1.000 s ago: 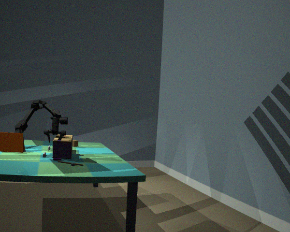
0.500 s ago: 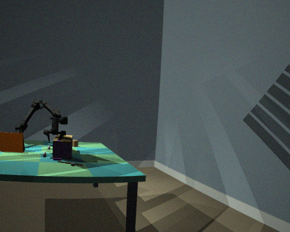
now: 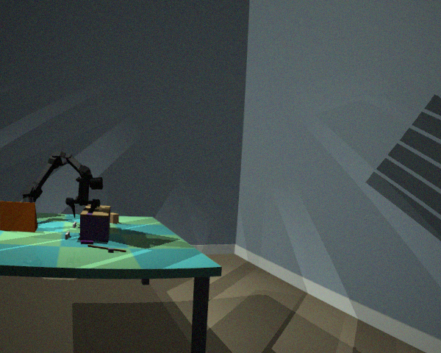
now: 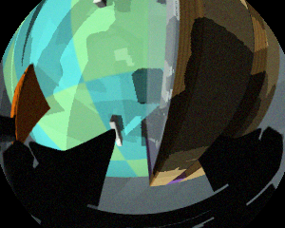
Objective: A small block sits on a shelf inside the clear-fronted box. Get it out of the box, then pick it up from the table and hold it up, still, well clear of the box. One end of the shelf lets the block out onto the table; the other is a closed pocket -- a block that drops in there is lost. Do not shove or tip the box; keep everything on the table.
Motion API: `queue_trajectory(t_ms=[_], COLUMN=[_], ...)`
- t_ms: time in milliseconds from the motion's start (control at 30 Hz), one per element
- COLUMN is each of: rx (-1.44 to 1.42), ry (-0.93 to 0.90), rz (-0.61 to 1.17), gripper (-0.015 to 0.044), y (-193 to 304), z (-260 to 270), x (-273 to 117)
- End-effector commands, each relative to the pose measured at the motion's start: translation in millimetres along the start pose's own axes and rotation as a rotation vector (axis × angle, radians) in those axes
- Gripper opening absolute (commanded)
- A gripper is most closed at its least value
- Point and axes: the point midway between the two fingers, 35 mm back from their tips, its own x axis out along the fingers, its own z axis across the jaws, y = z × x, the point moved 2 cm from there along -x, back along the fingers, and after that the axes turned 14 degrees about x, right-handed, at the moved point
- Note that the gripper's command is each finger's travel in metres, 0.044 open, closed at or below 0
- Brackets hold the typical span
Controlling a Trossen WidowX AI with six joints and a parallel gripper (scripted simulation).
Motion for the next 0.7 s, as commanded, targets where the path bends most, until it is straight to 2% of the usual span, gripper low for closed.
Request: queue_trajectory(t_ms=[0, 667], rx=[-0.001, -0.001], ry=[-0.001, -0.001], rz=[0.004, 0.005], gripper=[0.04, 0.04], y=[4.4, 22.9], z=[-0.7, -5.2], x=[2.0, 8.7])
